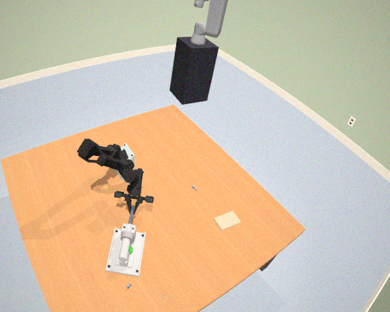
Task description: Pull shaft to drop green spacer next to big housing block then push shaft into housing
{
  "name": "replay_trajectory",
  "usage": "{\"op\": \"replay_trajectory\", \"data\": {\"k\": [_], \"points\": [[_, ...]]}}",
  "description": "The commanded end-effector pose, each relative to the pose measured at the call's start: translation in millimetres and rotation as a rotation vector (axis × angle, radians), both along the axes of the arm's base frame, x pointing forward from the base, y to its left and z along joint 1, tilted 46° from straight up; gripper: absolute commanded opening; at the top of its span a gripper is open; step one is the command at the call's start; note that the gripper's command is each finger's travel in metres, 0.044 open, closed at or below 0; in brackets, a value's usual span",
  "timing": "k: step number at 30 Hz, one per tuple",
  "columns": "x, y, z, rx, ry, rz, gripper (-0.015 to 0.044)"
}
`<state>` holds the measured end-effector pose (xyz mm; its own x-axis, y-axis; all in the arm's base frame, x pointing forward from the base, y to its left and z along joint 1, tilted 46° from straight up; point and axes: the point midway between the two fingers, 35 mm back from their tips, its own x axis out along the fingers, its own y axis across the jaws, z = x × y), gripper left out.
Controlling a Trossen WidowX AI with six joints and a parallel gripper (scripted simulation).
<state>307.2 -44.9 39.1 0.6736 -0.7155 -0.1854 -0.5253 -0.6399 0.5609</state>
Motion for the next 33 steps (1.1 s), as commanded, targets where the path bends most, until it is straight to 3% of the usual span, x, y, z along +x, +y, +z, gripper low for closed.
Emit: {"op": "replay_trajectory", "data": {"k": [1,33], "points": [[4.5,0.8,2.6,0.001,-0.008,0.004,0.0000],[12.3,-2.4,6.7,0.001,-0.008,0.004,0.0000]]}}
